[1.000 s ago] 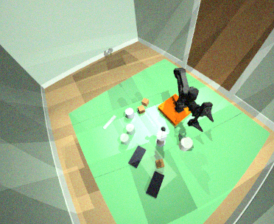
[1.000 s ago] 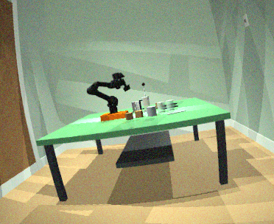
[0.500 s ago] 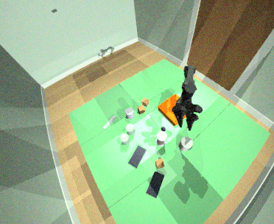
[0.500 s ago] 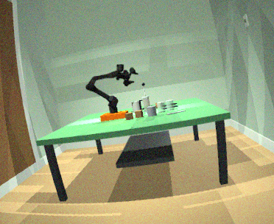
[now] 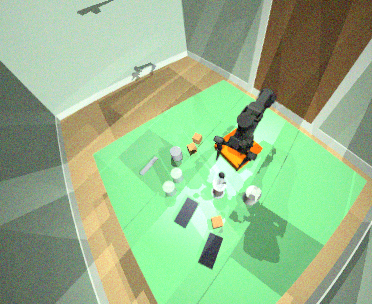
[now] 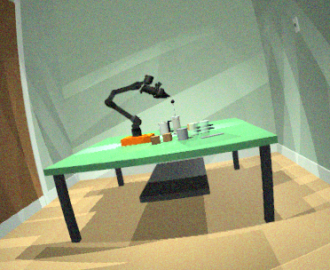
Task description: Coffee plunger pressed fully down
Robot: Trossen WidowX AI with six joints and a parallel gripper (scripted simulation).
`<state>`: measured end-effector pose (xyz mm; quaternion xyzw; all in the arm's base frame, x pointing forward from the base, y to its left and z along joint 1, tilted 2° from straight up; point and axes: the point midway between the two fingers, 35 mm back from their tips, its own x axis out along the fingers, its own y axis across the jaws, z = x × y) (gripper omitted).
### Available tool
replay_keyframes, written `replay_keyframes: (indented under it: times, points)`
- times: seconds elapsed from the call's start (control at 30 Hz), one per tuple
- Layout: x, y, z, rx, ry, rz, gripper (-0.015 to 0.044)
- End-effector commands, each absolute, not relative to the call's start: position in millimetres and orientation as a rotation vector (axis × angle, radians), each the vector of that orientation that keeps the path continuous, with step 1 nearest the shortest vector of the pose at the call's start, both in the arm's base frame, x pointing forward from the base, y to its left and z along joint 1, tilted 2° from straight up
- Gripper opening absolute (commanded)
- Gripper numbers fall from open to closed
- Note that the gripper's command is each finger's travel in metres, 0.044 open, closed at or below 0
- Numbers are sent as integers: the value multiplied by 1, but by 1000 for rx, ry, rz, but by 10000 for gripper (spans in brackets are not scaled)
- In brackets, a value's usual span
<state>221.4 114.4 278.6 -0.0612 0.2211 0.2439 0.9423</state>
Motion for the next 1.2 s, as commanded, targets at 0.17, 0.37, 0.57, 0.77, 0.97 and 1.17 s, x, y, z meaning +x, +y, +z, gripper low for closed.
replay_keyframes:
  times: [0.17, 0.37, 0.57, 0.77, 0.97, 1.17]
  points:
    - [223, 114, 261, -103, 468, 481, 440]
    - [231, 118, 257, -102, 468, 482, 440]
    - [238, 122, 253, -102, 467, 482, 440]
    - [246, 127, 248, -102, 467, 482, 440]
    - [252, 130, 244, -102, 466, 483, 440]
    - [252, 130, 244, -102, 466, 483, 309]
